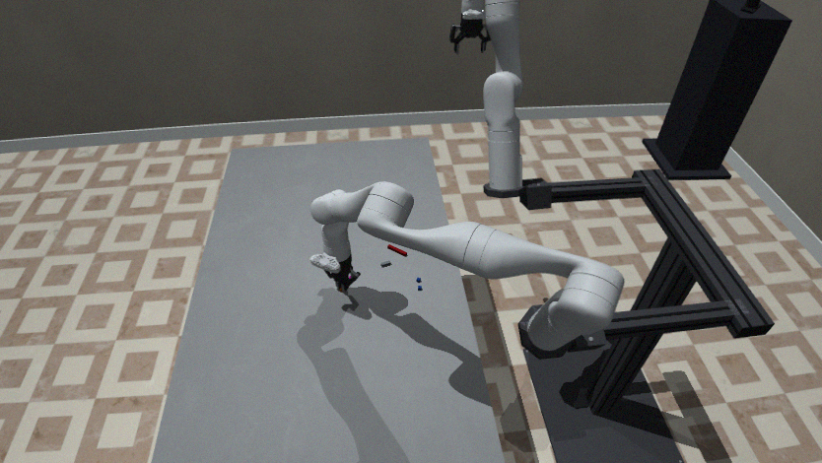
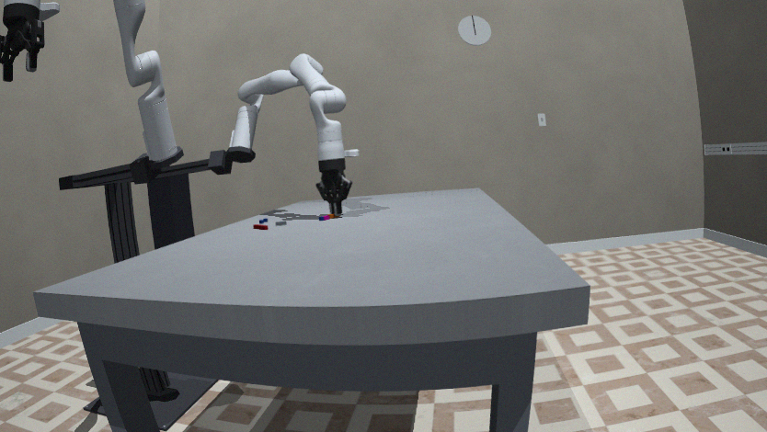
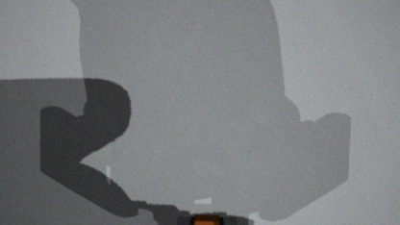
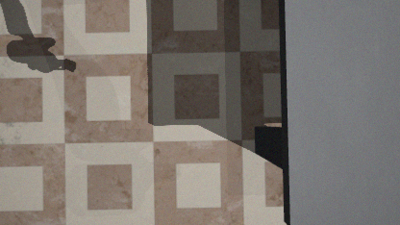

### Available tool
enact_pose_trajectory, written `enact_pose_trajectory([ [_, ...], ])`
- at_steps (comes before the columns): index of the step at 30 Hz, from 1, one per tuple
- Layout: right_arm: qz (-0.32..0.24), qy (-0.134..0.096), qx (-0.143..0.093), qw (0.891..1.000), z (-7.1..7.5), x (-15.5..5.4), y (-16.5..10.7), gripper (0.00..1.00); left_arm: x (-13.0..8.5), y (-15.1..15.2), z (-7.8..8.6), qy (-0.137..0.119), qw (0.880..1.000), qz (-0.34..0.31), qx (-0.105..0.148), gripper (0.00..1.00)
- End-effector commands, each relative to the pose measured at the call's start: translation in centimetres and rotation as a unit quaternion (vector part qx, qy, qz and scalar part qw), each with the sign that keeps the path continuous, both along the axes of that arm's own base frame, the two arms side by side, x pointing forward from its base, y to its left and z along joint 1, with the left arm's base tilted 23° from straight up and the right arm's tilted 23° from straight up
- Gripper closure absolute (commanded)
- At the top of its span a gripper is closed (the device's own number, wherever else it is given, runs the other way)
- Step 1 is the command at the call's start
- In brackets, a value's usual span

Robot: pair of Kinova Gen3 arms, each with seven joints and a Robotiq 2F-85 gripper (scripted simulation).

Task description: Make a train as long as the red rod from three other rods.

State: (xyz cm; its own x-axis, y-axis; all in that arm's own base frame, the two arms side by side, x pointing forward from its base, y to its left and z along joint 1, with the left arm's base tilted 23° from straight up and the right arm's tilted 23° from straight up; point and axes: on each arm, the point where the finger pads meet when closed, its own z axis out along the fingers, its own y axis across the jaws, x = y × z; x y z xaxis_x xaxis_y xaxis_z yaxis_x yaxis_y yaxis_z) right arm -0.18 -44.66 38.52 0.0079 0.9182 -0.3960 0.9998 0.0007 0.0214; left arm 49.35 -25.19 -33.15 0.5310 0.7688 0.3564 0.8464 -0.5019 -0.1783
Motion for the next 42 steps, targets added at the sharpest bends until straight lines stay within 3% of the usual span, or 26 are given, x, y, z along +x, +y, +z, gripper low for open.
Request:
enact_pose_trajectory([
  [1, 0.000, 0.000, -0.001, 1.000, 0.06, -0.01, -0.01, 0.002, 0.07, -0.13, 0.09, -0.001, 1.000, 0.000, -0.001, 0.827],
  [24, 0.000, 0.000, -0.001, 1.000, 0.06, -0.01, -0.01, 0.002, 0.02, -0.20, 0.05, -0.001, 1.000, 0.000, -0.001, 0.827],
  [42, 0.000, 0.000, -0.001, 1.000, 0.06, -0.01, -0.01, 0.002, 0.02, -0.20, 0.05, -0.001, 1.000, 0.000, -0.001, 0.685],
])
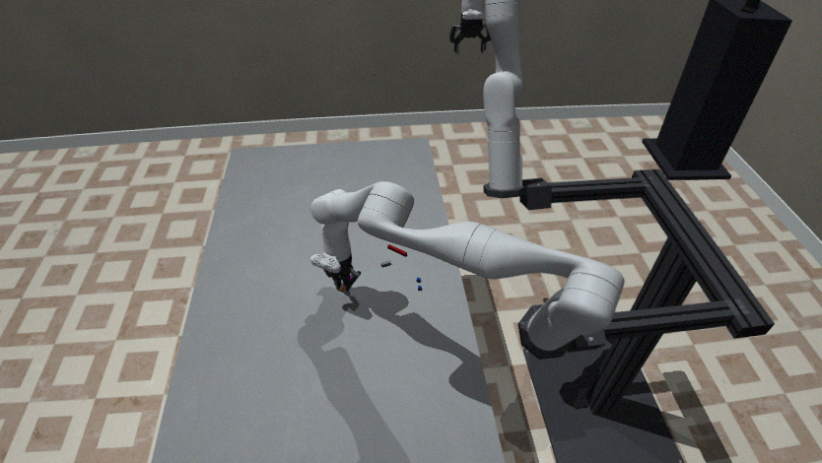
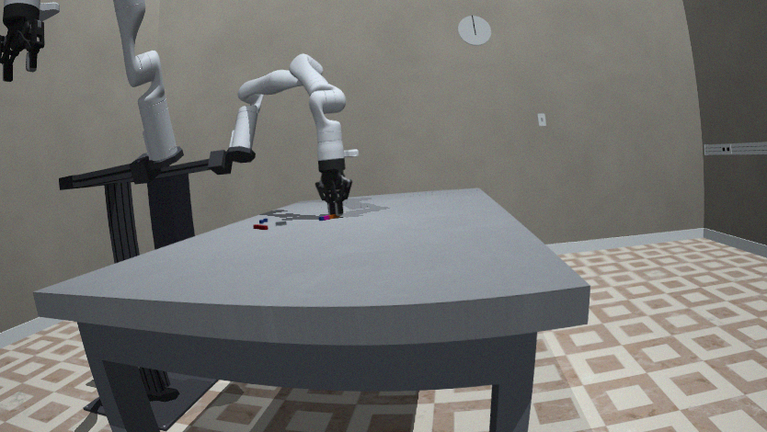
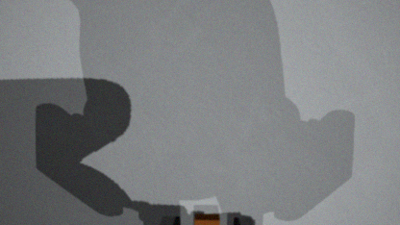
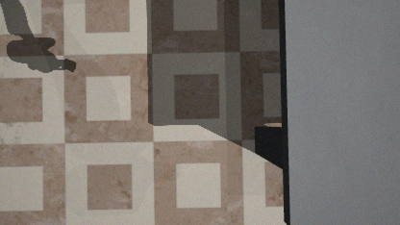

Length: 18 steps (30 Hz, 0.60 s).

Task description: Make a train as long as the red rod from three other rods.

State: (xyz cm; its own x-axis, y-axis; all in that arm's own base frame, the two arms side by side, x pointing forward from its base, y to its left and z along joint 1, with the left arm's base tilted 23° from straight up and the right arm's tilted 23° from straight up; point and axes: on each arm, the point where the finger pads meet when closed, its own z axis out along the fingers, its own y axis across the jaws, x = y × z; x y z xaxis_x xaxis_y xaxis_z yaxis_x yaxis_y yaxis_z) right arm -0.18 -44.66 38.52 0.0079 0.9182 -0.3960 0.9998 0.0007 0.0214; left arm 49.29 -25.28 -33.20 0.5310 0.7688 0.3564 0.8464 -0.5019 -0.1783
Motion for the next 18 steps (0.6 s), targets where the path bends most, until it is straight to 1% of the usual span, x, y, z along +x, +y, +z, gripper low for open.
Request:
enact_pose_trajectory([
  [1, 0.000, 0.000, -0.001, 1.000, 0.1, 0.0, 0.0, 0.002, 0.1, -0.1, 0.1, -0.001, 1.000, 0.000, -0.001, 0.685],
  [11, 0.000, 0.000, -0.001, 1.000, 0.1, 0.0, 0.0, 0.002, 0.1, -0.2, 0.2, -0.001, 1.000, 0.000, -0.001, 0.685],
  [14, 0.000, 0.000, -0.001, 1.000, 0.1, 0.0, 0.0, 0.002, 0.1, -0.4, 0.7, -0.001, 1.000, 0.000, -0.001, 0.685],
  [18, 0.000, 0.000, -0.001, 1.000, 0.1, 0.0, 0.0, 0.002, 0.0, -1.0, 2.1, -0.001, 1.000, 0.000, -0.001, 0.685],
])
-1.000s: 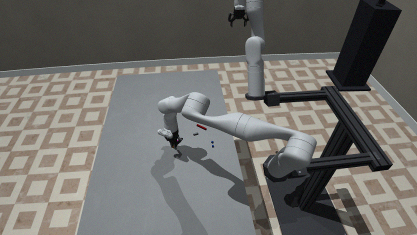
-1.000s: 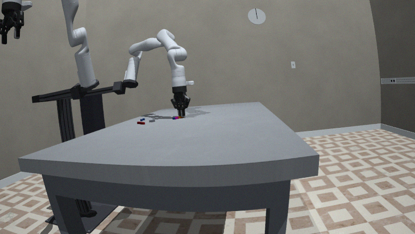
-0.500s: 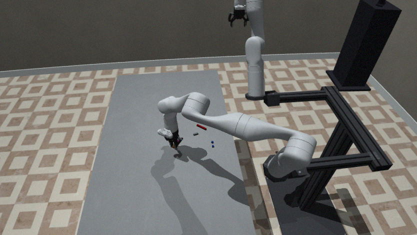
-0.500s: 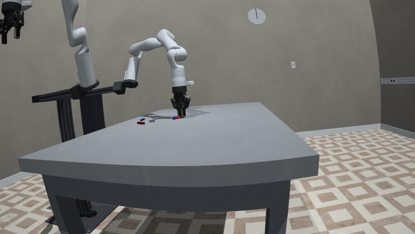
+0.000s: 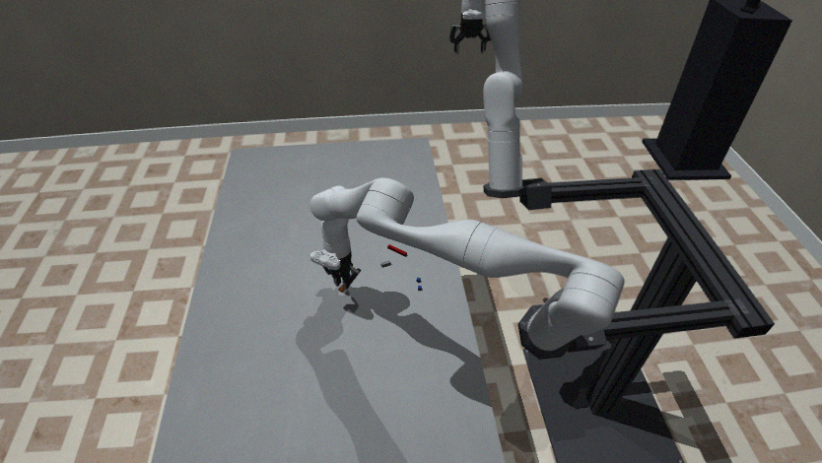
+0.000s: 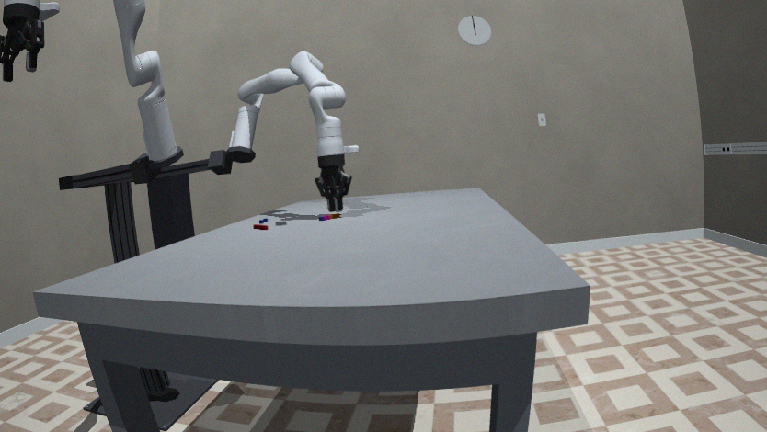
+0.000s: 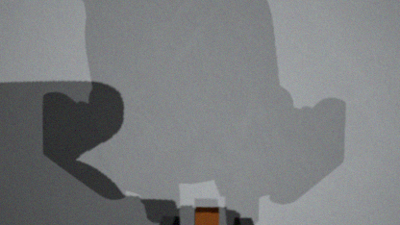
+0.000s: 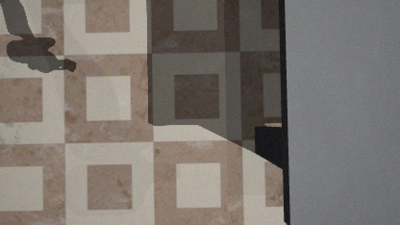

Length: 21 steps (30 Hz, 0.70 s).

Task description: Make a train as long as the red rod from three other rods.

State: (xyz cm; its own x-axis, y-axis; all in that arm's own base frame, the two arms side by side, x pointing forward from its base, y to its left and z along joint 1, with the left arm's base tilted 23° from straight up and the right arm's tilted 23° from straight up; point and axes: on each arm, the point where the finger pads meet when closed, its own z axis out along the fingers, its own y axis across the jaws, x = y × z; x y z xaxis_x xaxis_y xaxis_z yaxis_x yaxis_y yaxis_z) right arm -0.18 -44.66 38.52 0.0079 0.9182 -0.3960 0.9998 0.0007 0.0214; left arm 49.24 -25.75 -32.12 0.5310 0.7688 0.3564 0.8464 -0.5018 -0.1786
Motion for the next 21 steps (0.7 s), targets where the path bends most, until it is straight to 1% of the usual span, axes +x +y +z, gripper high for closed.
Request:
enact_pose_trajectory([
  [1, 0.000, 0.000, -0.001, 1.000, 0.1, 0.0, 0.0, 0.002, 0.0, -0.7, 1.4, -0.001, 1.000, 0.000, -0.001, 0.685],
  [7, 0.000, 0.000, -0.001, 1.000, 0.1, 0.0, 0.0, 0.002, -0.1, -2.0, 4.5, -0.001, 1.000, 0.000, -0.001, 0.685],
  [9, 0.000, 0.000, -0.001, 1.000, 0.1, 0.0, 0.0, 0.002, -0.1, -2.0, 4.5, -0.001, 1.000, 0.000, -0.001, 0.685],
  [13, 0.000, 0.000, -0.001, 1.000, 0.1, 0.0, 0.0, 0.002, -0.2, -2.7, 6.2, -0.001, 1.000, 0.000, -0.001, 0.685],
  [16, 0.000, 0.000, -0.001, 1.000, 0.1, 0.0, 0.0, 0.002, -0.2, -3.1, 7.0, -0.001, 1.000, 0.000, -0.001, 0.685],
  [21, 0.000, 0.000, -0.001, 1.000, 0.1, 0.0, 0.0, 0.002, -0.3, -3.2, 7.3, -0.001, 1.000, 0.000, -0.001, 0.685],
])
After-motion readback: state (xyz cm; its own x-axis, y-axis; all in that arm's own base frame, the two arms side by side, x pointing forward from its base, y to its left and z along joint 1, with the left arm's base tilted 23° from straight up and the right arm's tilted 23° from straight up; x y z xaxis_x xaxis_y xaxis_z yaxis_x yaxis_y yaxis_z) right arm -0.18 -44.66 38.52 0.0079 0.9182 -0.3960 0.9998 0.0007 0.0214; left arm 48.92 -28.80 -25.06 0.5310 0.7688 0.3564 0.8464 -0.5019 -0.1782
